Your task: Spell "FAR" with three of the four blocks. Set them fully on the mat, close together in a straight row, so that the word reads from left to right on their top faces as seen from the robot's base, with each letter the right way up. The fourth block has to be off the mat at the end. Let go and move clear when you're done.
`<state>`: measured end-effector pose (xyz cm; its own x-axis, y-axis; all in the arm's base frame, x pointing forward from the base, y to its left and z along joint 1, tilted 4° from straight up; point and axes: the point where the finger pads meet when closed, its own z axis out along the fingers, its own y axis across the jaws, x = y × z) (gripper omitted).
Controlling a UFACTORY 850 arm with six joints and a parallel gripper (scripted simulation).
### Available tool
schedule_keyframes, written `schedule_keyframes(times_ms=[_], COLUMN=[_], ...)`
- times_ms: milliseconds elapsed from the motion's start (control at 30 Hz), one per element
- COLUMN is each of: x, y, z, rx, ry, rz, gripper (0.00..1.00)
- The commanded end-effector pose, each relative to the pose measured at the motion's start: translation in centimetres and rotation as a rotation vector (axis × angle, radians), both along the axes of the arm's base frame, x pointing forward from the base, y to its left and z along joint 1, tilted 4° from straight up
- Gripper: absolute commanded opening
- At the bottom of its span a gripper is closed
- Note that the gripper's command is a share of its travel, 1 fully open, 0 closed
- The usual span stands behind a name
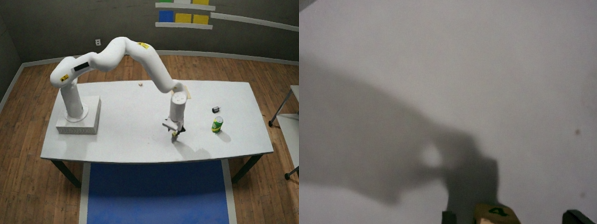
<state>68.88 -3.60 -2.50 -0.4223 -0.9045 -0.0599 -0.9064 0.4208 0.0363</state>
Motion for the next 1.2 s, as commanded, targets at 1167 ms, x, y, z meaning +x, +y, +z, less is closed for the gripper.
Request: schedule_keyframes(times_ms=[1167], x=[0.12], y=[0.07], z=[-1.14], rx=[0.0], ry=[-0.002], rz=[0.0], gripper=[0.64])
